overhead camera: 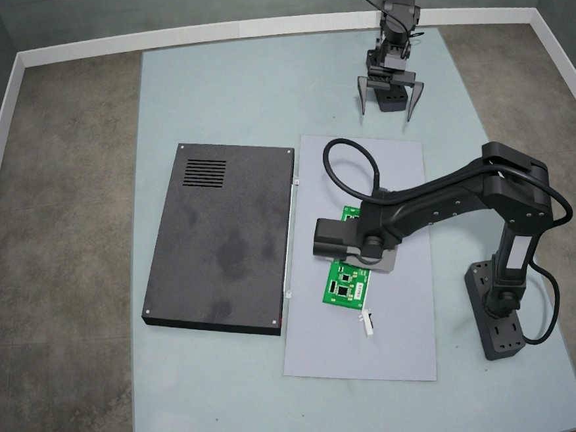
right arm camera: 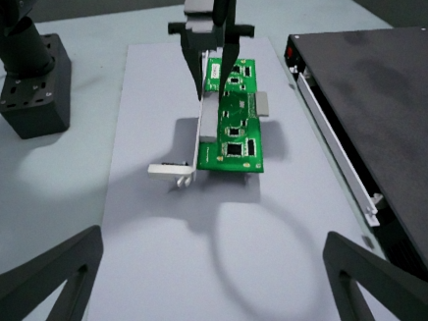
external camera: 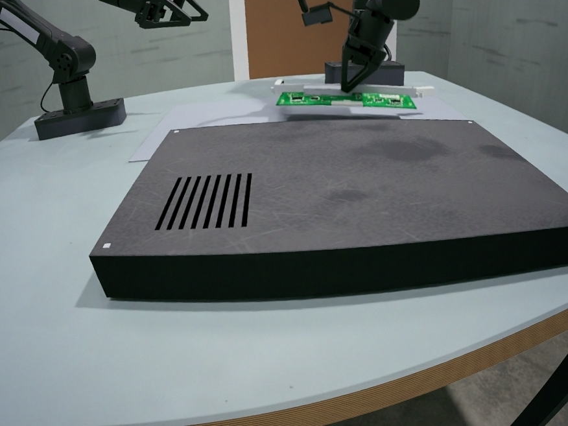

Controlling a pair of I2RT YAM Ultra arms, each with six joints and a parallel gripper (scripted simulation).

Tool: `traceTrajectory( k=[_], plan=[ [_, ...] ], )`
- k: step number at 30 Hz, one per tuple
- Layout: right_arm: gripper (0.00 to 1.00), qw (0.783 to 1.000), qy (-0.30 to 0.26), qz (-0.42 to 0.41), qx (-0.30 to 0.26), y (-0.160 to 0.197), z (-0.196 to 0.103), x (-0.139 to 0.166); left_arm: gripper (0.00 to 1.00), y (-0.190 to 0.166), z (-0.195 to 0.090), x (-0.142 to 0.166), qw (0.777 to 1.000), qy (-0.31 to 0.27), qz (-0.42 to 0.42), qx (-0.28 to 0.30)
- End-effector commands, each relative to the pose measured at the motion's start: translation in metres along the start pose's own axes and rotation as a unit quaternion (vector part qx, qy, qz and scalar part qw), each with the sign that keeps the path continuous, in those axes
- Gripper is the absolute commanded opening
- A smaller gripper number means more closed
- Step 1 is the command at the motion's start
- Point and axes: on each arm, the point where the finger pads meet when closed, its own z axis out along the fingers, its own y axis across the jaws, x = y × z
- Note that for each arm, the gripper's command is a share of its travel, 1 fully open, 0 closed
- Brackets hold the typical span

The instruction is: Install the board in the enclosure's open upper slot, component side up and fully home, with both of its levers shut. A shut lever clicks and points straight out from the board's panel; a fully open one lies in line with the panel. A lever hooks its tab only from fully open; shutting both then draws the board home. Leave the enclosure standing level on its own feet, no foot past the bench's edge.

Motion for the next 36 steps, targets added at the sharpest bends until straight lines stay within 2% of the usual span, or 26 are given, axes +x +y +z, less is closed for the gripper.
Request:
traceTrajectory(
  k=[1, 2, 4, 7, 9, 17, 22, 26, 30, 36],
  plan=[
    [1.0, 1.0, 0.003, 0.002, -0.006, 0.002, -0.003, 0.0, 0.18, -0.015, -0.021, -0.012, 0.999, -0.015, -0.013, 0.03],
    [1.0, 1.0, 0.003, 0.002, -0.006, 0.002, -0.003, 0.0, 0.18, -0.019, -0.029, -0.016, 0.999, -0.015, -0.016, 0.036],
    [1.0, 1.0, 0.003, 0.002, -0.006, 0.002, -0.003, 0.0, 0.18, -0.001, -0.04, -0.024, 1.0, -0.013, -0.019, 0.005],
    [1.0, 1.0, 0.003, 0.002, -0.006, 0.002, -0.003, 0.0, 0.18, 0.021, -0.038, -0.036, 1.0, -0.013, -0.019, 0.0],
    [1.0, 1.0, 0.003, 0.002, -0.006, 0.002, -0.003, 0.0, 0.18, 0.021, -0.038, -0.036, 1.0, -0.013, -0.019, 0.0],
    [1.0, 1.0, 0.003, 0.002, -0.006, 0.002, -0.003, 0.0, 0.18, 0.059, -0.029, -0.058, 1.0, -0.004, -0.007, -0.002],
    [1.0, 1.0, 0.003, 0.002, -0.006, 0.002, -0.003, 0.0, 0.18, 0.066, -0.028, -0.066, 1.0, -0.008, 0.006, -0.005],
    [1.0, 1.0, 0.003, 0.002, -0.006, 0.002, -0.003, 0.0, 0.18, 0.073, -0.03, -0.065, 1.0, -0.003, 0.004, -0.026],
    [1.0, 1.0, 0.003, 0.002, -0.006, 0.002, -0.003, 0.0, 0.18, 0.086, -0.024, -0.064, 0.997, 0.004, -0.009, -0.074],
    [1.0, 1.0, 0.003, 0.002, -0.006, 0.002, -0.003, 0.0, 0.18, 0.082, -0.013, -0.067, 0.993, 0.003, -0.02, -0.116]
  ],
)
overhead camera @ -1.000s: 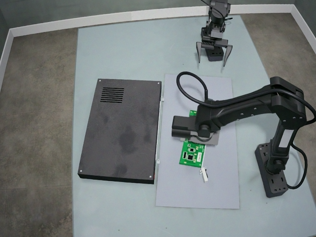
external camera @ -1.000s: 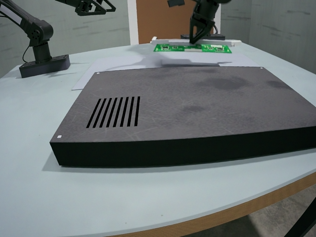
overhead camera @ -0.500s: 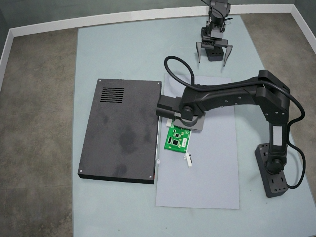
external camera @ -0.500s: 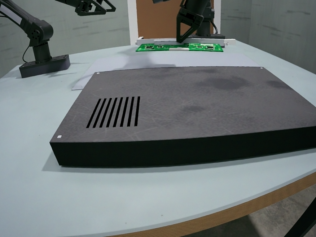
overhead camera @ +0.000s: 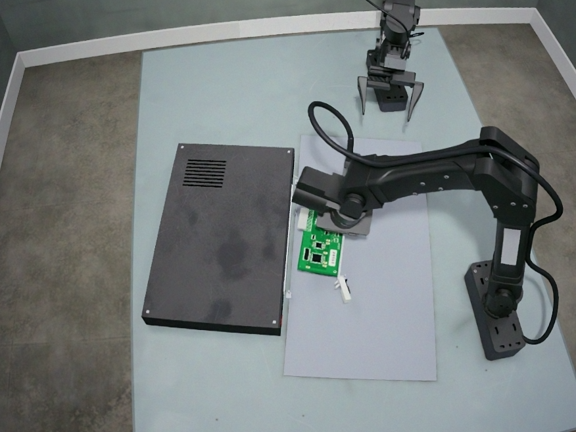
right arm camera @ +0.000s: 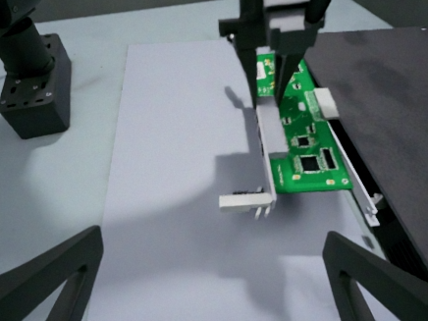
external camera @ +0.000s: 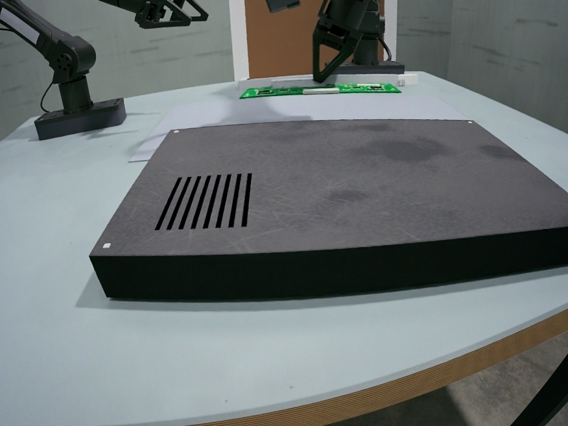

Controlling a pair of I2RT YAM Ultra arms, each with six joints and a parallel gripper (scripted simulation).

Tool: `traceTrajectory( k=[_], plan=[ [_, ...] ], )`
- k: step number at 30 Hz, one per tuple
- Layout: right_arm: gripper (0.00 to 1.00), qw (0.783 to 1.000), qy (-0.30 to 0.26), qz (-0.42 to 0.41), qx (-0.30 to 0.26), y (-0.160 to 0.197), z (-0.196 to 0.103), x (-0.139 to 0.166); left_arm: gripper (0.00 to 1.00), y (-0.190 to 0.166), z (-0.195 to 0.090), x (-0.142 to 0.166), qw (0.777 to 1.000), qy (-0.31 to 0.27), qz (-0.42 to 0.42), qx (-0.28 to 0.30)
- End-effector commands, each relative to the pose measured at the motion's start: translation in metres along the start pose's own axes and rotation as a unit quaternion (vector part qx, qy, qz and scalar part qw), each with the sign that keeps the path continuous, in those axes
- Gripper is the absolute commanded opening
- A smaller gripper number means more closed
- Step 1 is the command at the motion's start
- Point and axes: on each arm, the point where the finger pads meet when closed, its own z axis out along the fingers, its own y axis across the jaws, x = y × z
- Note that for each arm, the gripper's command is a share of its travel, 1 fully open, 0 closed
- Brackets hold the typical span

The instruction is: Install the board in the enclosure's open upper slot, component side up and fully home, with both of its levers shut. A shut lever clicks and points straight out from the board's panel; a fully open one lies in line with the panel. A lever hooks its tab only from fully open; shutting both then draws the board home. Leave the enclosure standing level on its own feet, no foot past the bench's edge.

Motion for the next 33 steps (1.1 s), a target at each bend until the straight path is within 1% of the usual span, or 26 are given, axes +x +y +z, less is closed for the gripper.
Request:
traceTrajectory(
  k=[1, 2, 5, 7, 10, 11, 12, 14, 19, 26, 33],
  plan=[
    [1.0, 1.0, 0.003, 0.002, -0.006, 0.002, -0.003, 0.0, 0.18, 0.011, -0.003, -0.014, 0.998, -0.015, -0.005, -0.059],
    [1.0, 1.0, 0.003, 0.002, -0.006, 0.002, -0.003, 0.0, 0.18, 0.002, -0.001, -0.016, 0.999, -0.023, -0.009, -0.043],
    [1.0, 1.0, 0.003, 0.002, -0.006, 0.002, -0.003, 0.0, 0.18, -0.02, 0.014, 0.0, 0.999, -0.026, -0.047, 0.0],
    [1.0, 1.0, 0.003, 0.002, -0.006, 0.002, -0.003, 0.0, 0.18, -0.02, 0.014, 0.0, 0.999, -0.026, -0.047, 0.0],
    [1.0, 1.0, 0.003, 0.002, -0.006, 0.002, -0.003, 0.0, 0.18, -0.029, 0.024, 0.012, 0.998, -0.017, -0.063, 0.018],
    [1.0, 1.0, 0.003, 0.002, -0.006, 0.002, -0.003, 0.0, 0.18, -0.026, 0.024, 0.012, 0.998, -0.017, -0.057, 0.013],
    [1.0, 1.0, 0.003, 0.002, -0.006, 0.002, -0.003, 0.0, 0.18, -0.029, 0.024, 0.013, 0.998, -0.016, -0.06, 0.019],
    [1.0, 1.0, 0.003, 0.002, -0.006, 0.002, -0.003, 0.0, 0.18, -0.02, 0.018, 0.009, 0.998, -0.019, -0.053, 0.008],
    [1.0, 1.0, 0.003, 0.002, -0.006, 0.002, -0.003, 0.0, 0.18, -0.015, 0.02, 0.01, 0.998, -0.02, -0.054, 0.019],
    [1.0, 1.0, 0.003, 0.002, -0.006, 0.002, -0.003, 0.0, 0.18, -0.001, 0.021, 0.01, 0.998, -0.022, -0.052, 0.009],
    [1.0, 1.0, 0.003, 0.002, -0.006, 0.002, -0.003, 0.0, 0.18, 0.0, 0.018, 0.009, 0.998, -0.023, -0.05, 0.005]
  ],
)
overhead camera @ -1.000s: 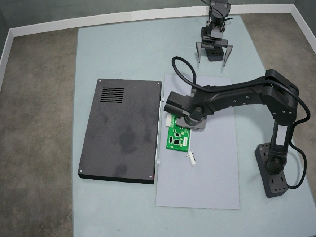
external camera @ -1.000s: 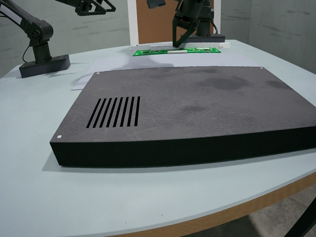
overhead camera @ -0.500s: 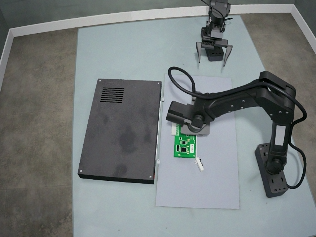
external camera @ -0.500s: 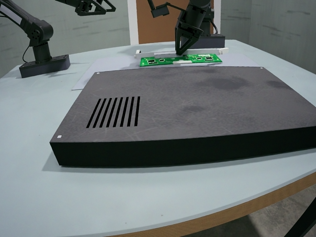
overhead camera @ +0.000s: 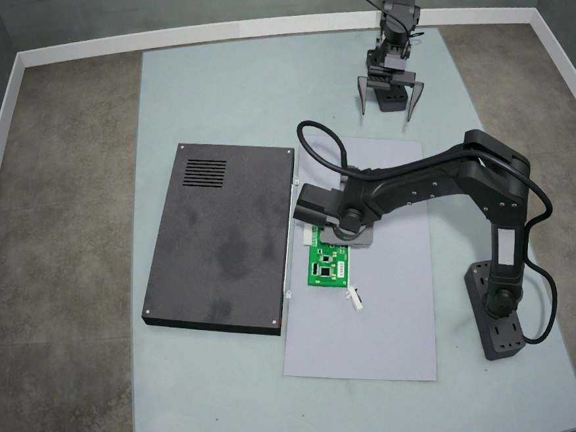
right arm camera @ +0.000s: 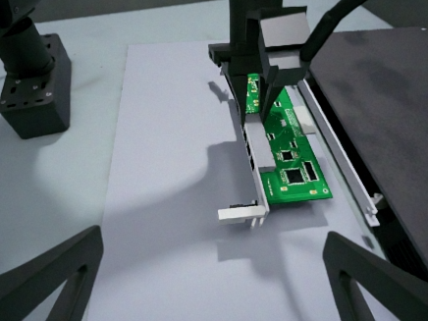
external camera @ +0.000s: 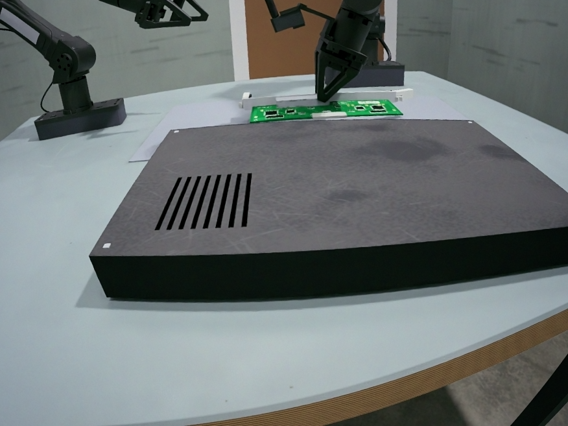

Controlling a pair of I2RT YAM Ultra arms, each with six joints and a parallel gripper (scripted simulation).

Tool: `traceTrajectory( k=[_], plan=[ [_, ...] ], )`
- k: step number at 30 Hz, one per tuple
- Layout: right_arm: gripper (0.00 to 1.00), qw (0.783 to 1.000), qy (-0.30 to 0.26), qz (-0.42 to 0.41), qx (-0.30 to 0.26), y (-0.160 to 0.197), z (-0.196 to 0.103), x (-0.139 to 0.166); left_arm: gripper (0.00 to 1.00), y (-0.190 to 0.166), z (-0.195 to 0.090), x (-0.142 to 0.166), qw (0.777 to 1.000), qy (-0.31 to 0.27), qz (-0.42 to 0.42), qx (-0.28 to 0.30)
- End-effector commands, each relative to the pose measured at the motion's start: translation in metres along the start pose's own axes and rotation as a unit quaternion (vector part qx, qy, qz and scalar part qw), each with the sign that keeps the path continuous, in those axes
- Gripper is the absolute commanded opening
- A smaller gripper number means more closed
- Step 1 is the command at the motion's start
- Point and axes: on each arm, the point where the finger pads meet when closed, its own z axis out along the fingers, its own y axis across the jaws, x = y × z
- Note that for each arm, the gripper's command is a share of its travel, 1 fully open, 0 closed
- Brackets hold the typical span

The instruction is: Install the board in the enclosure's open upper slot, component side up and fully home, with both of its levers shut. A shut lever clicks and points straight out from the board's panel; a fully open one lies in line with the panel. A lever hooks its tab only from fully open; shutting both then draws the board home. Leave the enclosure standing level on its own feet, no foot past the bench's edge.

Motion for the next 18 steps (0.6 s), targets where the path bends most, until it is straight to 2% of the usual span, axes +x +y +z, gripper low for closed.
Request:
traceTrajectory(
  k=[1, 10, 18],
  plan=[
    [1.0, 1.0, 0.003, 0.002, -0.006, 0.002, -0.003, 0.0, 0.18, 0.012, -0.01, -0.01, 1.0, -0.022, 0.009, -0.016],
    [1.0, 1.0, 0.003, 0.002, -0.006, 0.002, -0.003, 0.0, 0.18, 0.039, -0.004, -0.011, 0.999, -0.018, 0.016, -0.03],
    [1.0, 1.0, 0.003, 0.002, -0.006, 0.002, -0.003, 0.0, 0.18, 0.041, -0.004, -0.01, 0.999, -0.017, 0.009, -0.026]
  ],
)
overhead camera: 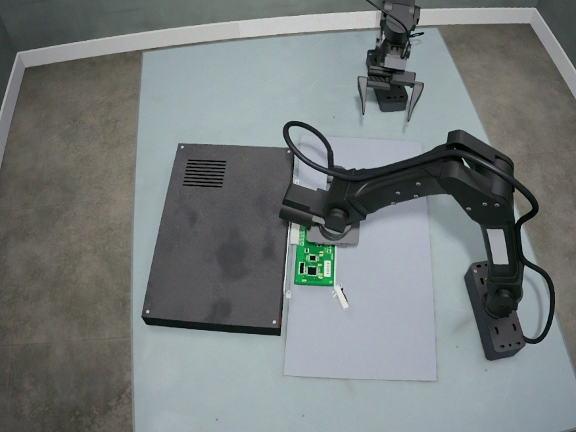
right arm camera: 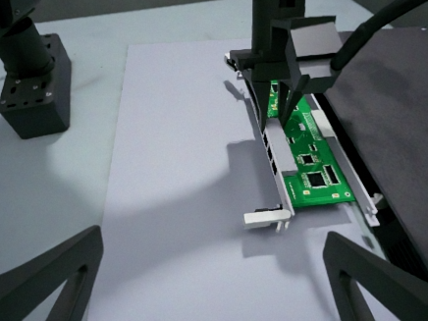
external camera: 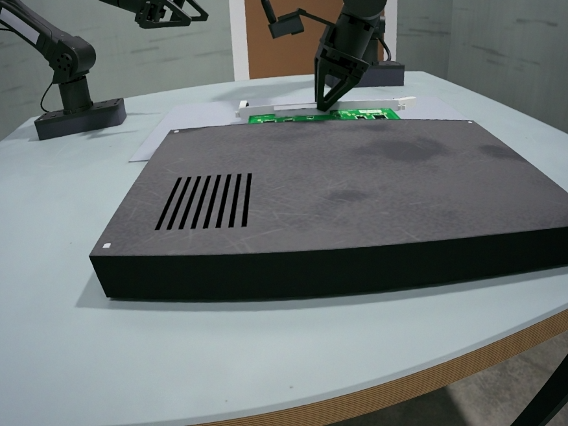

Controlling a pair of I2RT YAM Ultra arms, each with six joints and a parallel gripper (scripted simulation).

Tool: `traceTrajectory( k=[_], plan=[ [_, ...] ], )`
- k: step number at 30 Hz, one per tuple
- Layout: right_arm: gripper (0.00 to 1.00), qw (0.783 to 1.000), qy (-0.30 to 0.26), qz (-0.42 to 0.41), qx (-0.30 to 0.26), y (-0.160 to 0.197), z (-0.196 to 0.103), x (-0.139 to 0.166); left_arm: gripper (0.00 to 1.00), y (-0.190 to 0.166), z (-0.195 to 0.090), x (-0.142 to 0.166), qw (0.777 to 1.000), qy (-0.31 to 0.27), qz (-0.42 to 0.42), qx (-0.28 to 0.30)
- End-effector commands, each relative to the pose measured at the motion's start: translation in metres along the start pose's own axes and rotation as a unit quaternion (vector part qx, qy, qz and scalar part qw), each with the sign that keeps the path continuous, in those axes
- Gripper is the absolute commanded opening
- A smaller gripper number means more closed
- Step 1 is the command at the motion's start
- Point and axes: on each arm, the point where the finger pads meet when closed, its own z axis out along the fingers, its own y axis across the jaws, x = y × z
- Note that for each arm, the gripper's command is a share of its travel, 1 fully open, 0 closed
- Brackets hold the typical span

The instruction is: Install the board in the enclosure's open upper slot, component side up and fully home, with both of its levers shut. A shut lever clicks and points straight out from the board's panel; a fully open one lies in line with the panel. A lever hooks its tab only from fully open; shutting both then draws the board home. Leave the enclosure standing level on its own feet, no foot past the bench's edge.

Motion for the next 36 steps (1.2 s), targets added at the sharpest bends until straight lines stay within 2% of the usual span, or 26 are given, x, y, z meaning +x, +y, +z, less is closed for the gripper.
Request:
traceTrajectory(
  k=[1, 3, 5, 33, 36],
  plan=[
    [1.0, 1.0, 0.003, 0.002, -0.006, 0.002, -0.003, 0.0, 0.18, 0.014, -0.013, -0.009, 1.0, -0.017, 0.007, -0.021],
    [1.0, 1.0, 0.003, 0.002, -0.006, 0.002, -0.003, 0.0, 0.18, 0.009, -0.009, -0.009, 1.0, -0.016, 0.008, -0.015],
    [1.0, 1.0, 0.003, 0.002, -0.006, 0.002, -0.003, 0.0, 0.18, 0.021, -0.012, -0.015, 0.999, -0.037, 0.024, -0.029],
    [1.0, 1.0, 0.003, 0.002, -0.006, 0.002, -0.003, 0.0, 0.18, 0.024, -0.012, -0.009, 0.999, -0.029, 0.012, -0.015],
    [1.0, 1.0, 0.003, 0.002, -0.006, 0.002, -0.003, 0.0, 0.18, 0.035, -0.011, -0.008, 0.999, -0.03, 0.013, -0.024]
  ],
)
